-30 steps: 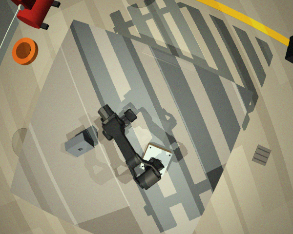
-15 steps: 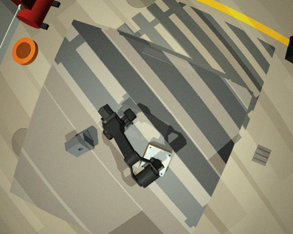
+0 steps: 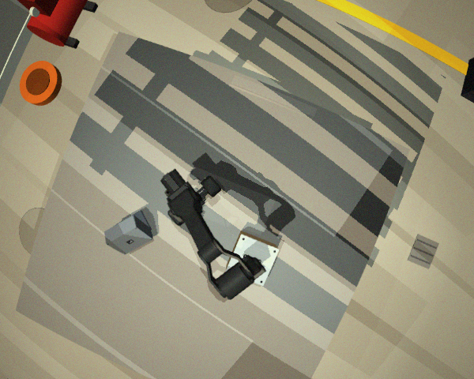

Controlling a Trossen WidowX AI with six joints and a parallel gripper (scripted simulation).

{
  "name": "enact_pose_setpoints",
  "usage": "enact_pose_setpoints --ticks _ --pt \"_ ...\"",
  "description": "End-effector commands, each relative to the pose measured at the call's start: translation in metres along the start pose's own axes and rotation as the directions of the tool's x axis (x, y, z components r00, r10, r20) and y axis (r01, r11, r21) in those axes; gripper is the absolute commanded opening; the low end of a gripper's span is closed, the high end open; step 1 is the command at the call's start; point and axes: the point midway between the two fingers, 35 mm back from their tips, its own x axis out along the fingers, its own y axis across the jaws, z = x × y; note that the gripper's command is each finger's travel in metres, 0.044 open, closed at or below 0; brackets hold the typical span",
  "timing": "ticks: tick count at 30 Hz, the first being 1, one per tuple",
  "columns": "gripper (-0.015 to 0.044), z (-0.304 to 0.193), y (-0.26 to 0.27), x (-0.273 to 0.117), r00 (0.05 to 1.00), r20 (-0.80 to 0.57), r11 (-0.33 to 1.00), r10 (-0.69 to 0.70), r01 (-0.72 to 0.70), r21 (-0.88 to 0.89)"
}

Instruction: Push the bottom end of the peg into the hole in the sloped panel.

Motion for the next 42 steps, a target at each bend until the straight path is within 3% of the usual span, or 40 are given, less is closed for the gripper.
enact_pose_setpoints --ticks 1,13,29,42 --pt "0.0440 -0.001 0.000 0.007 1.000 0.000 1.000 -0.003 0.003 -0.006" --pt "0.0440 -0.002 0.000 0.023 1.000 0.000 1.000 -0.003 0.003 -0.006" --pt "0.0020 -0.002 0.000 0.020 1.000 -0.002 1.000 0.000 0.000 -0.001" --pt "0.0000 0.000 0.000 0.002 1.000 -0.001 1.000 -0.001 0.001 -0.002"
